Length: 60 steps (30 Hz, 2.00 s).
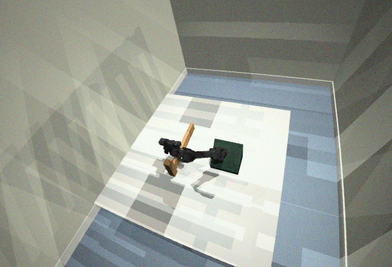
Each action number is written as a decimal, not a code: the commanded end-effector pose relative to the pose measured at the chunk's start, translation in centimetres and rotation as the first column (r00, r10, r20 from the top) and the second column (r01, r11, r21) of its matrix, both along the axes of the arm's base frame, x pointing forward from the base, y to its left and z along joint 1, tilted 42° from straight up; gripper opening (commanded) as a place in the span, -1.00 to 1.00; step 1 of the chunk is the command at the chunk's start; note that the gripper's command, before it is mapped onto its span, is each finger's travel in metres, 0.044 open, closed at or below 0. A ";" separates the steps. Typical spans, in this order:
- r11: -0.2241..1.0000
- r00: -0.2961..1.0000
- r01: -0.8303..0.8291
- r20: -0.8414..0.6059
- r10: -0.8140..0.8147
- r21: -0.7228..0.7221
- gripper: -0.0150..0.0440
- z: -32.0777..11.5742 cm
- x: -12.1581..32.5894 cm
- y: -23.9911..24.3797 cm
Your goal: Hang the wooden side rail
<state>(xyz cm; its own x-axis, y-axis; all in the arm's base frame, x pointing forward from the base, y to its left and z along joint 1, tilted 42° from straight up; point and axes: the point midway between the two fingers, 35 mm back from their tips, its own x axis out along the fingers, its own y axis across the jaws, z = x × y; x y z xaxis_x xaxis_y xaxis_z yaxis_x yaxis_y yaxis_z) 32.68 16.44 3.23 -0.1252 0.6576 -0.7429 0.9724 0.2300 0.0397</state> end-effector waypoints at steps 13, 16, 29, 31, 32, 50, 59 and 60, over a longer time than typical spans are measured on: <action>1.000 1.000 0.005 0.016 -0.005 0.004 -0.49 0.6 0.2 0.1; 1.000 1.000 0.005 0.016 -0.005 0.004 -0.49 0.6 0.3 0.2; 1.000 1.000 0.005 0.016 -0.005 0.004 -0.49 0.8 0.2 0.2; 1.000 1.000 0.005 0.016 -0.005 0.004 -0.49 0.8 0.2 0.2; 1.000 1.000 0.005 0.016 -0.005 0.004 -0.49 0.8 0.2 0.2; 1.000 1.000 0.005 0.016 -0.005 0.005 -0.49 0.9 0.2 0.4; 1.000 1.000 0.005 0.016 -0.005 0.005 -0.49 0.8 0.2 0.5; 1.000 1.000 0.005 0.016 -0.005 0.005 -0.49 0.8 0.2 0.5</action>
